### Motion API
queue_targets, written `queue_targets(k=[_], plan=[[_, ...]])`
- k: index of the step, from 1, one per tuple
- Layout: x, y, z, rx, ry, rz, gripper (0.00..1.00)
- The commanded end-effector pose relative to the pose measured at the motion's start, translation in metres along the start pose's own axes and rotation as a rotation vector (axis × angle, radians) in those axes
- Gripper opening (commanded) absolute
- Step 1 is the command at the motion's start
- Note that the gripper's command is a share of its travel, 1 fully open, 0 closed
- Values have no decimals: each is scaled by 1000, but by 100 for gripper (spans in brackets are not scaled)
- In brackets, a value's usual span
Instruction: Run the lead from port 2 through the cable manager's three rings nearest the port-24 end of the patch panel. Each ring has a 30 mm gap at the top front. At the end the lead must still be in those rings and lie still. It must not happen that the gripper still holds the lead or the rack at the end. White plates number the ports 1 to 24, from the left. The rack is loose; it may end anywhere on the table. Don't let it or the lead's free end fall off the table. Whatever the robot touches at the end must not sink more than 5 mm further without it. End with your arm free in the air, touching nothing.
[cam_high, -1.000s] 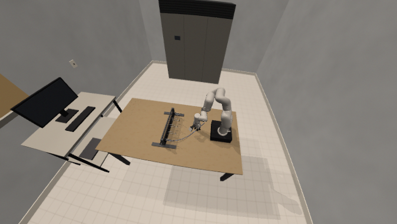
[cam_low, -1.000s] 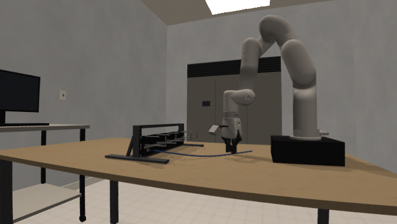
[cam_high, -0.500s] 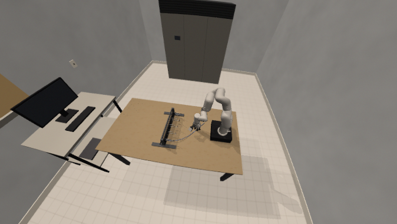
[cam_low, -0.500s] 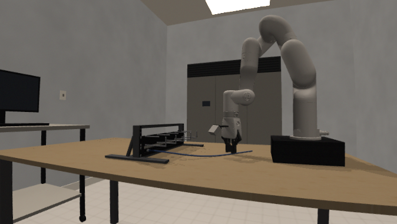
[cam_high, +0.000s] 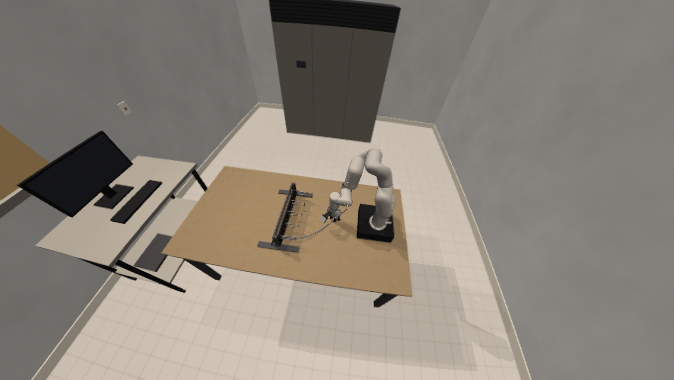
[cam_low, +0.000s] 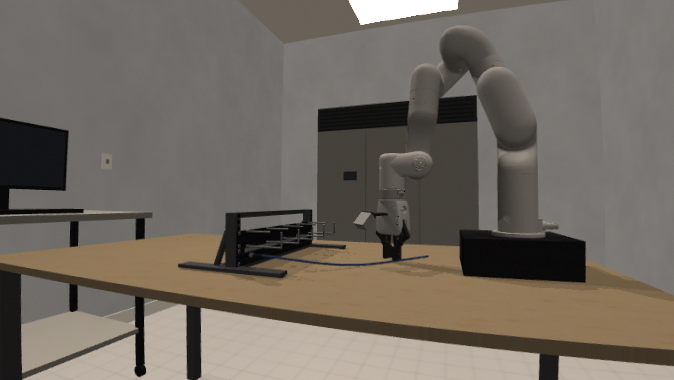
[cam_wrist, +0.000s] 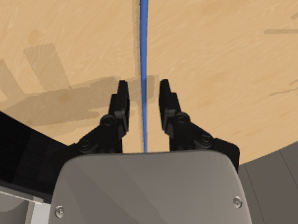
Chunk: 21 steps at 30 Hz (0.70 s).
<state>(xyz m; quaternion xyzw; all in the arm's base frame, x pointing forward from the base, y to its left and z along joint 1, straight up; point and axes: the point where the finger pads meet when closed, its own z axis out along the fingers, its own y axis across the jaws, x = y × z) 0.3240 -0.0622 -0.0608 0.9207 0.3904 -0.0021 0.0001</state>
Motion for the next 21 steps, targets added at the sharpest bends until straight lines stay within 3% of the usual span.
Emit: queue_targets(k=[1,21], plan=[[1,1,-1,-3,2,0,33],[1,1,1,-3,2,0,33]])
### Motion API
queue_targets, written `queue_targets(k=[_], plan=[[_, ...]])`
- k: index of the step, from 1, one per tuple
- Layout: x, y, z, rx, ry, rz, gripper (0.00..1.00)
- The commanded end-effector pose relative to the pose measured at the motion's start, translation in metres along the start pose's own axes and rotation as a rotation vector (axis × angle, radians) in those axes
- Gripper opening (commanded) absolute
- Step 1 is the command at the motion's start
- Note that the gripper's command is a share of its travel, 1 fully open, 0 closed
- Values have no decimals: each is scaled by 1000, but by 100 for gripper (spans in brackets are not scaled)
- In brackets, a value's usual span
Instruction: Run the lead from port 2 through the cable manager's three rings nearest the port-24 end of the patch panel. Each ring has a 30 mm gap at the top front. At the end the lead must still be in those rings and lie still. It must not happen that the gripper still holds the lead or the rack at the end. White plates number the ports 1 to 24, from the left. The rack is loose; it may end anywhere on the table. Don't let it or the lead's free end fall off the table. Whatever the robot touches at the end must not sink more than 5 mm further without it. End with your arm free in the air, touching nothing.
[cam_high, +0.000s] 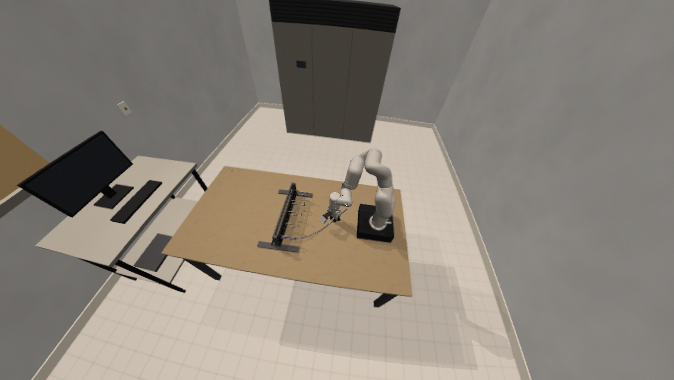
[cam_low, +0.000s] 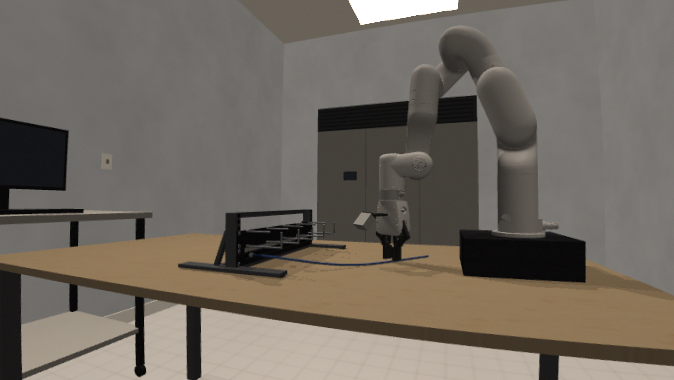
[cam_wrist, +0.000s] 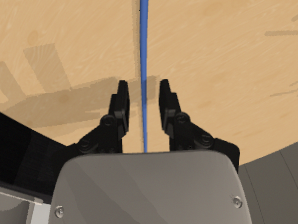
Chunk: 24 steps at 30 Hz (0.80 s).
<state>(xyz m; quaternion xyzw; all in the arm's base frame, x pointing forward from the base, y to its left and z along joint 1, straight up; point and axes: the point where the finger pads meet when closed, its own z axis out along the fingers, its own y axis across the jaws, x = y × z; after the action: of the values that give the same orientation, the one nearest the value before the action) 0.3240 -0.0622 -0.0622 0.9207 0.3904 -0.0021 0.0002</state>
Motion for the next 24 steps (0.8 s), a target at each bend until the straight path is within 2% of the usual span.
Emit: queue_targets(k=[1,24], plan=[[1,1,0,-3,2,0,33],[1,1,6,-3,2,0,33]])
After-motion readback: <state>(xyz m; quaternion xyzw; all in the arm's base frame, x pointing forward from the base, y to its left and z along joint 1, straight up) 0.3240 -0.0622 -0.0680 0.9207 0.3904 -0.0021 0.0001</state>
